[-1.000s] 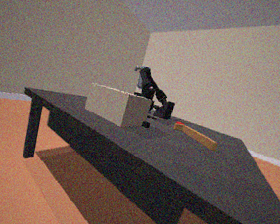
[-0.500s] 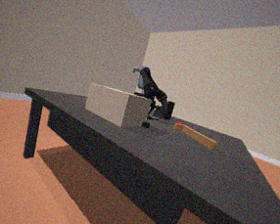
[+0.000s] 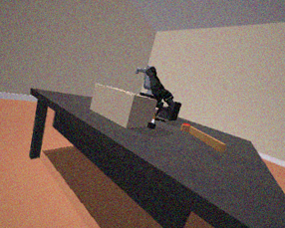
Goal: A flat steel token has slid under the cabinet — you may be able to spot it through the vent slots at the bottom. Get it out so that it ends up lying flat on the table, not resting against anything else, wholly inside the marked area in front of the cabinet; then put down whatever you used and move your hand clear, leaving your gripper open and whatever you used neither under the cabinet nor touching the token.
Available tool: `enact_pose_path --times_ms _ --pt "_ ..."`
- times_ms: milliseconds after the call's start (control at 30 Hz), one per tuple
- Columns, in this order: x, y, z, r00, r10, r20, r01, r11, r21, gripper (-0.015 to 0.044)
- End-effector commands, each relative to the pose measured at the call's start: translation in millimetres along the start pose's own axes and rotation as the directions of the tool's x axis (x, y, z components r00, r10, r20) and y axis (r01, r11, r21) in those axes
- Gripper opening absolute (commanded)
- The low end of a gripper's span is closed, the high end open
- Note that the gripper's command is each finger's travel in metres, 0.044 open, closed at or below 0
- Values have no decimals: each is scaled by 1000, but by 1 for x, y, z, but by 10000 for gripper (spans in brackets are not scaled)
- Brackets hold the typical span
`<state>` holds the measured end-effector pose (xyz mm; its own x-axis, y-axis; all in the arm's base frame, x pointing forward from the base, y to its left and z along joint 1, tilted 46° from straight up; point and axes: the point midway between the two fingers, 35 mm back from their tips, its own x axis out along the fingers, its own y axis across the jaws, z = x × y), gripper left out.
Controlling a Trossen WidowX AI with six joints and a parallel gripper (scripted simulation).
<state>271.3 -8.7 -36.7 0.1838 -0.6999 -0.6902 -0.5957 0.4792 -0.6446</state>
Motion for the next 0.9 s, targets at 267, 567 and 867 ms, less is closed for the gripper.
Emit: enact_pose_path --times_ms 267,567,867 --pt "-1 12 9 1000 1 4 -1 1000 -3 0" --pt "-1 21 14 1000 1 4 -1 1000 -3 0" --pt "-1 30 19 1000 1 4 -1 1000 -3 0"
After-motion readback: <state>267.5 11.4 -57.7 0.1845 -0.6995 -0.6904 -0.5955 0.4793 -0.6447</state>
